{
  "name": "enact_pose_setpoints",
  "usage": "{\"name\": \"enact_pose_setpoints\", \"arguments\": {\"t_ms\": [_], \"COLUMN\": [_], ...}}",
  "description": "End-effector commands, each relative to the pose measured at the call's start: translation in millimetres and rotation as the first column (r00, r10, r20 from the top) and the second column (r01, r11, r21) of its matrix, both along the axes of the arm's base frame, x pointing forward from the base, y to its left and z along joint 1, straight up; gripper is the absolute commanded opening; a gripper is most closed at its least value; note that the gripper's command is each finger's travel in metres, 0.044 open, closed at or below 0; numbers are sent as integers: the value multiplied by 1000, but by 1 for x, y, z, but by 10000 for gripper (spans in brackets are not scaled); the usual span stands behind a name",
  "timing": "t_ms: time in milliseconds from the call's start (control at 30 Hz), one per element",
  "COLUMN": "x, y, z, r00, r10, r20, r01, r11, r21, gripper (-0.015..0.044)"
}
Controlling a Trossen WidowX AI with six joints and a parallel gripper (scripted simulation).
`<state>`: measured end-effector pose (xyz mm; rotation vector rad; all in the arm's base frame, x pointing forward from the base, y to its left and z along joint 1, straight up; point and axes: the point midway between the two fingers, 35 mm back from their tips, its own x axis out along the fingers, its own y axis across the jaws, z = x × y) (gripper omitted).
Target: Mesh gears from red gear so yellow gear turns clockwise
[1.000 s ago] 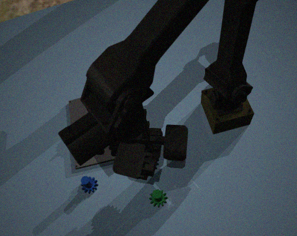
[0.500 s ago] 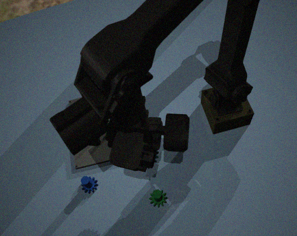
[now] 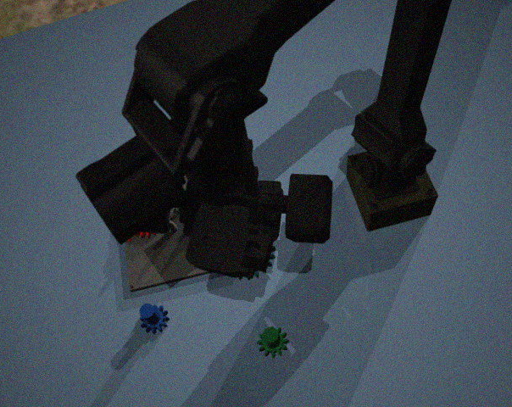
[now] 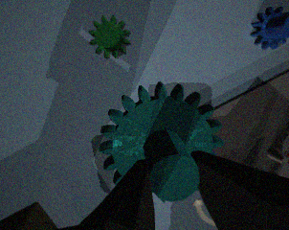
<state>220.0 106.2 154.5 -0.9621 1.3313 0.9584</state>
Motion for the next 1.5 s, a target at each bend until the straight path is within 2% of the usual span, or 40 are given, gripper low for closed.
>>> {"name": "enact_pose_setpoints", "arguments": {"t_ms": [0, 1467], "x": [0, 58], "y": [-1, -72], "z": [4, -35], "r00": [1000, 999], "r10": [-6, -41], "r20": [8, 2], "r01": [6, 41], "r11": [1000, 999], "r21": [5, -6], "gripper": [0, 0]}}
